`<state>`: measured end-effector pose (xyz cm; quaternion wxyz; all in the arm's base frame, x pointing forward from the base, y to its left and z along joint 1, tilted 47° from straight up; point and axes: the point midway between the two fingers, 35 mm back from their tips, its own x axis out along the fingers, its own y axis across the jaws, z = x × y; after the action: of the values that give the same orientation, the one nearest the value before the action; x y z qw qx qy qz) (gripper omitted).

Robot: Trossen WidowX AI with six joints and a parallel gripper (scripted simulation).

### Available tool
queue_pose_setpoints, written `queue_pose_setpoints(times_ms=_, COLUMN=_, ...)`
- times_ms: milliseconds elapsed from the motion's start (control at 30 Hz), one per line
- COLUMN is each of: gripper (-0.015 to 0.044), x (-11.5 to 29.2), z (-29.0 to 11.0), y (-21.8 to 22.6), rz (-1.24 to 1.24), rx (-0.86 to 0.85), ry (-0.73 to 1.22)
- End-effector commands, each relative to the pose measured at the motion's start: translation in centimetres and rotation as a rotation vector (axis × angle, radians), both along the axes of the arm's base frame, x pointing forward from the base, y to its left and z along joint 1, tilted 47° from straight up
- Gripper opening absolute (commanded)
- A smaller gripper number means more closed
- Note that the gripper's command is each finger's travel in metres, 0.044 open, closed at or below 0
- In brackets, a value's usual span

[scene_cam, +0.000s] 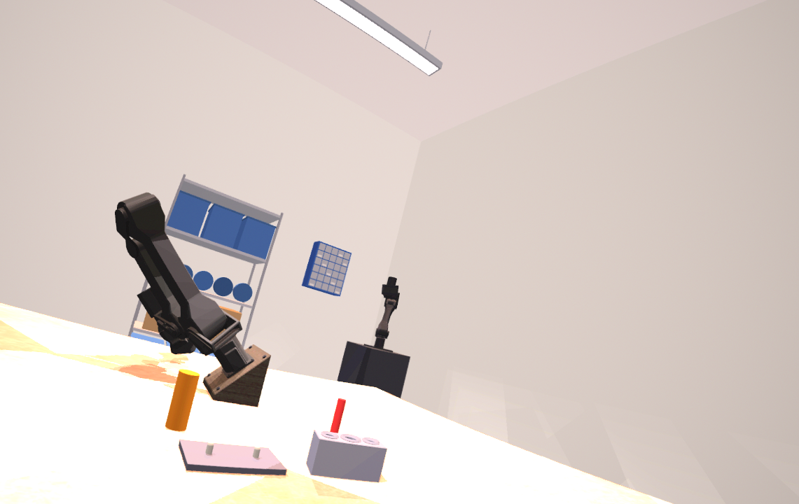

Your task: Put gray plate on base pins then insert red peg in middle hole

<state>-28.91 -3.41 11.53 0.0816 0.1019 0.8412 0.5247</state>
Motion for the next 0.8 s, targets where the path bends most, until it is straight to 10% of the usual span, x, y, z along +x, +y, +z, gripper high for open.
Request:
queue_pose_setpoints(times_ms=0, gripper=0.0426, x=0.0, z=0.0, y=0.0, rz=0.0, rx=0.002, ry=0.0)
queue_pose_setpoints(times_ms=767, gripper=0.044, x=-1.3, z=7.9, y=-10.6, rz=0.324, rx=0.365, ry=0.144)
